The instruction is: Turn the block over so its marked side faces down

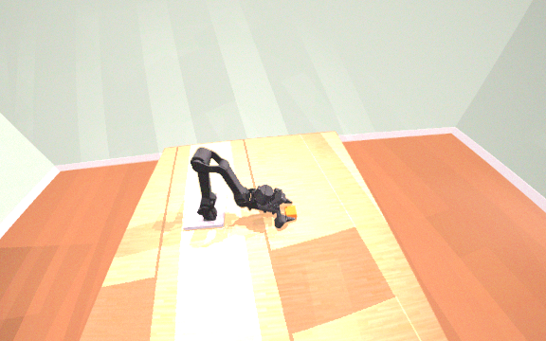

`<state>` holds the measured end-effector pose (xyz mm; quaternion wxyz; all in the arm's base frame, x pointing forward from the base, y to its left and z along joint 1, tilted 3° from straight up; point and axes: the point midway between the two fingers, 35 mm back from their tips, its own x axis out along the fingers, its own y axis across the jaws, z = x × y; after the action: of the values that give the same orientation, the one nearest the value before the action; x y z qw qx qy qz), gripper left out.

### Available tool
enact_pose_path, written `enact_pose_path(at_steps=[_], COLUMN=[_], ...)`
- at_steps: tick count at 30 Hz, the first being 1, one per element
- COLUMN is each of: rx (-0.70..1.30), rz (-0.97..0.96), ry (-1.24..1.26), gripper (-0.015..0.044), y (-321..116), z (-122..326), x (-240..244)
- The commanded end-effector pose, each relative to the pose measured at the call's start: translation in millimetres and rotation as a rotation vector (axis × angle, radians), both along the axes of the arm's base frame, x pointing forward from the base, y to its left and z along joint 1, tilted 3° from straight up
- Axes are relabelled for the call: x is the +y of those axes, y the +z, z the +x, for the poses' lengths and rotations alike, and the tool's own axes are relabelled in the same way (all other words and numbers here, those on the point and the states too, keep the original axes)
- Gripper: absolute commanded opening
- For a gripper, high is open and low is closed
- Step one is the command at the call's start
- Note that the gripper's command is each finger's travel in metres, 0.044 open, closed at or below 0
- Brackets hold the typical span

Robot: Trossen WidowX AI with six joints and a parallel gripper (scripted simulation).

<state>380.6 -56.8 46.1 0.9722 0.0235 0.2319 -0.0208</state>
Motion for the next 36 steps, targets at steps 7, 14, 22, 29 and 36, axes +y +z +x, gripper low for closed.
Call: enact_pose_path(at_steps=[7,14,22,29,36], rx=[-0.001,0.095,0.411,0.548,0.548], rz=[0.006,0.010,0.026,0.033,0.033], ry=[0.001,0.001,0.013,0.023,0.023], gripper=[0.0440,0.0440,0.0440,0.0440,0.0440], y=[0,3,41,69,69], z=[0,8,0,-21,-21], x=[0,-2,-4,-1,-1])
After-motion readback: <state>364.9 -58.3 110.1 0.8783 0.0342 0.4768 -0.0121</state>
